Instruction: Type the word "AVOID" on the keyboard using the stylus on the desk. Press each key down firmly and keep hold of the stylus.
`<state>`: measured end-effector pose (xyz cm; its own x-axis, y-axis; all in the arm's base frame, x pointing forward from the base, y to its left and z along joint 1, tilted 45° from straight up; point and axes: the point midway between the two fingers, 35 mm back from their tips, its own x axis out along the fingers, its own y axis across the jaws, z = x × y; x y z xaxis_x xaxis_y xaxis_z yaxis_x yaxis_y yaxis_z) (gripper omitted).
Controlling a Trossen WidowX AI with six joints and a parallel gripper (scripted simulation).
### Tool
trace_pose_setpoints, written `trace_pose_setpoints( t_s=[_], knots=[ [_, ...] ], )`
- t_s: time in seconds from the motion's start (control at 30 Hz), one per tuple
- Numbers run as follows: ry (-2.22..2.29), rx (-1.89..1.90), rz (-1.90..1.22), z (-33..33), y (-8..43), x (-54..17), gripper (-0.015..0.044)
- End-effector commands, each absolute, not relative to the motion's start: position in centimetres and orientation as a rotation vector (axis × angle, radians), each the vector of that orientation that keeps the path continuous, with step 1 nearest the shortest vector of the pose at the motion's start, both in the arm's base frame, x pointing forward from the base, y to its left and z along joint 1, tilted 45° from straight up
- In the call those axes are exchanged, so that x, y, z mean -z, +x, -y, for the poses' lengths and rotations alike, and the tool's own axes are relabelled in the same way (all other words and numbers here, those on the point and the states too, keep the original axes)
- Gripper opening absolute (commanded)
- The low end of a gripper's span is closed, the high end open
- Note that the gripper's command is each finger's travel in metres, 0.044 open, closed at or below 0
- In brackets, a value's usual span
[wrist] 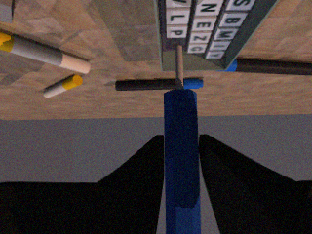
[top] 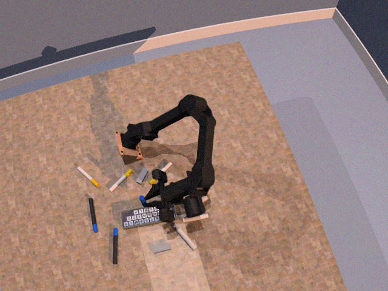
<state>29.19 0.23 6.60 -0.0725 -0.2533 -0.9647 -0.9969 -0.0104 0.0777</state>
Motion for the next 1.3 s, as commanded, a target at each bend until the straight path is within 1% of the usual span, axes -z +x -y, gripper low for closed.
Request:
trace_pose_setpoints(
  t_s=[0.0, 0.37, 0.47, 0.5, 1.27],
  knots=[
    [-1.385, -1.14, -1.437, 0.3, 29.2, -6.3, 0.0],
    [-1.385, -1.14, -1.437, -1.0, 29.0, -5.0, 0.0],
    [-1.384, -1.14, -1.436, -1.2, 29.1, -4.8, 0.0079],
    [-1.384, -1.14, -1.436, -1.2, 29.1, -4.8, 0.0081],
    [-1.384, -1.141, -1.436, -1.8, 29.0, -4.1, 0.0081]
  ],
)
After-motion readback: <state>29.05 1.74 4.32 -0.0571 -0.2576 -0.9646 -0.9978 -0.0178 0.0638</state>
